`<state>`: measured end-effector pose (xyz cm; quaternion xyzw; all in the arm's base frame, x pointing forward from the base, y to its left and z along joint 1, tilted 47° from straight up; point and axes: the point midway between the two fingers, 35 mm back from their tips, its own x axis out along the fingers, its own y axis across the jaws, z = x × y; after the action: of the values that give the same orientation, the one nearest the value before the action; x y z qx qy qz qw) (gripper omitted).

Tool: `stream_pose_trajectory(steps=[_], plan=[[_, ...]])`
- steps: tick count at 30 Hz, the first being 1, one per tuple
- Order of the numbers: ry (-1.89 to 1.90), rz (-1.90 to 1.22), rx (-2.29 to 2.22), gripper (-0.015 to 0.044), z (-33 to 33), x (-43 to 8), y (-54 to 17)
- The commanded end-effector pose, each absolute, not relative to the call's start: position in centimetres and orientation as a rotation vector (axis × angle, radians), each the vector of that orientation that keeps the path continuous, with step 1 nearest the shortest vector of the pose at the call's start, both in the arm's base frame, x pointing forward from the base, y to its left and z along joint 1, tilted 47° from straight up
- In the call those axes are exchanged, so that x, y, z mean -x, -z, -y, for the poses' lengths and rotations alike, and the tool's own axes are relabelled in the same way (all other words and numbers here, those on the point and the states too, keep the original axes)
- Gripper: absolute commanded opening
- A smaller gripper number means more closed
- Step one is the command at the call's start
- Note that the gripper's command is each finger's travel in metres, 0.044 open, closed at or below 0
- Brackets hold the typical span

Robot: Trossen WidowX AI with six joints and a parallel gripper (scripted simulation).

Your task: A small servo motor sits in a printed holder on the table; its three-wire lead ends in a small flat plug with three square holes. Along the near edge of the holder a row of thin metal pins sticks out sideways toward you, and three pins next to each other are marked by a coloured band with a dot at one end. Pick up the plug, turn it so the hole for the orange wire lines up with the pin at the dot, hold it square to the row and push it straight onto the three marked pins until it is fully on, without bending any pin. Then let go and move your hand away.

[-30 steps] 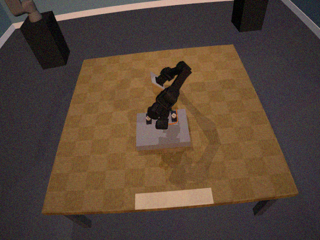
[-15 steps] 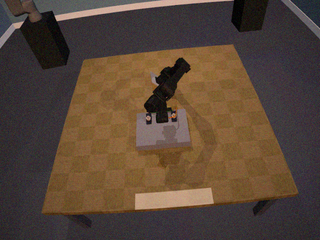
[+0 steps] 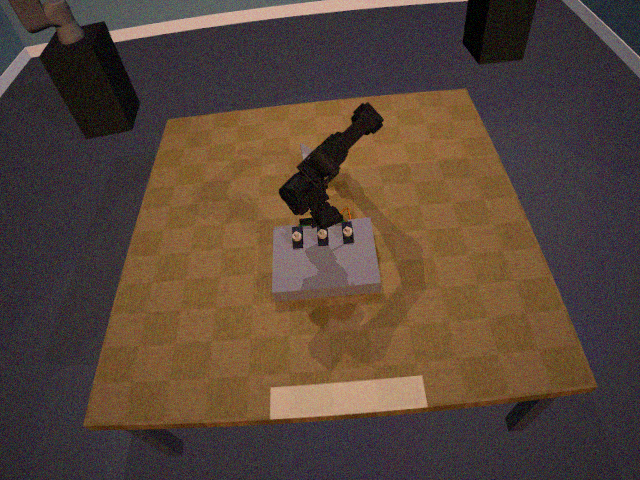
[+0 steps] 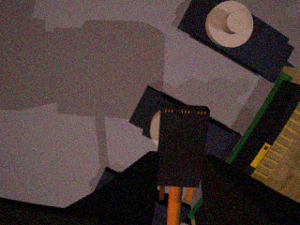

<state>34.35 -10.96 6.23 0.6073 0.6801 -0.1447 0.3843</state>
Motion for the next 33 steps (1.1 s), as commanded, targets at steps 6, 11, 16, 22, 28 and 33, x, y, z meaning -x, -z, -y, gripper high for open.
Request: stream_pose_trajectory(steps=[6, 11, 16, 22, 28, 33], plan=[[0.144, -1.719, -1.357, 0.0000, 11.2, -31.0, -5.9], [0.022, -1.698, -1.252, 0.0000, 11.3, -29.2, -5.7], [-0.097, -1.672, -1.147, 0.0000, 11.2, -27.4, -5.6], [-0.237, -1.634, -1.020, 0.0000, 10.9, -25.2, -5.4], [-0.374, -1.587, -0.892, 0.0000, 10.5, -23.0, -5.2], [-0.485, -1.541, -0.785, 0.0000, 10.0, -21.2, -5.0]])
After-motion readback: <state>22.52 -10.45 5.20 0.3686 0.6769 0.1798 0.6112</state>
